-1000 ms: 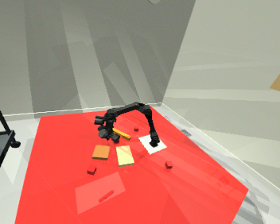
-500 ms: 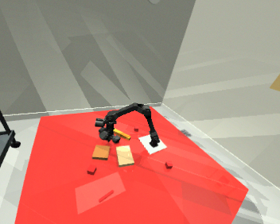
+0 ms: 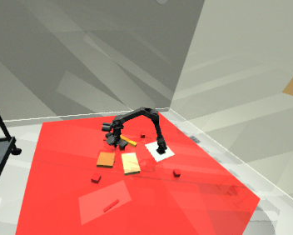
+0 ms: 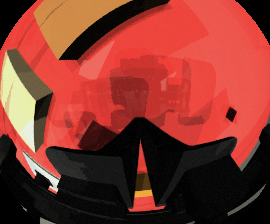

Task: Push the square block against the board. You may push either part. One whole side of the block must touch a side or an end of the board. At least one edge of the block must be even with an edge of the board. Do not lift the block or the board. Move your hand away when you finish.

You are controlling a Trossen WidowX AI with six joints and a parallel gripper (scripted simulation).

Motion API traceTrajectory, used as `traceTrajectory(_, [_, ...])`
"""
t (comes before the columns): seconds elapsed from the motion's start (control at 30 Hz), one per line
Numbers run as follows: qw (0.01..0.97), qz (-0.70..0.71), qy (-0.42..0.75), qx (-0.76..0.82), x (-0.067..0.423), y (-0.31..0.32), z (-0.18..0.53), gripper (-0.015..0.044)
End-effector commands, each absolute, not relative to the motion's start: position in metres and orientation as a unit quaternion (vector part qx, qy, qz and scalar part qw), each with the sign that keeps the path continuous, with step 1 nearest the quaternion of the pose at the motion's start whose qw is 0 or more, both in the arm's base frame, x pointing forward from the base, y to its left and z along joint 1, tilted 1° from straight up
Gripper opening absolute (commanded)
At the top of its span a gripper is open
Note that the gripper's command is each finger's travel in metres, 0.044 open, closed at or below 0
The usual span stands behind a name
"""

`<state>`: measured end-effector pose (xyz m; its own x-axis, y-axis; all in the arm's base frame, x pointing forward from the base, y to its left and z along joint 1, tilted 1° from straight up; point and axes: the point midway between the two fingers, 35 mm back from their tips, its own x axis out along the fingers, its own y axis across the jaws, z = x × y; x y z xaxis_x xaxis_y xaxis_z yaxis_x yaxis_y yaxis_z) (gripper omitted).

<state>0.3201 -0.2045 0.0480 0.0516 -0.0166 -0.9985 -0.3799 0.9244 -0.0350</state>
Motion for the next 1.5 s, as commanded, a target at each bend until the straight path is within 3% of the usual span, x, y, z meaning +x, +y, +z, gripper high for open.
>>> traceTrajectory(0.0, [0.711,0.127,0.675,-0.151,0.313,-0.207,0.05,0.0])
traceTrajectory(0.53, [0.71,0.127,0.676,-0.151,0.294,-0.215,0.049,0.0])
traceTrajectory(1.47, [0.712,0.127,0.674,-0.151,0.334,-0.199,0.051,0.0])
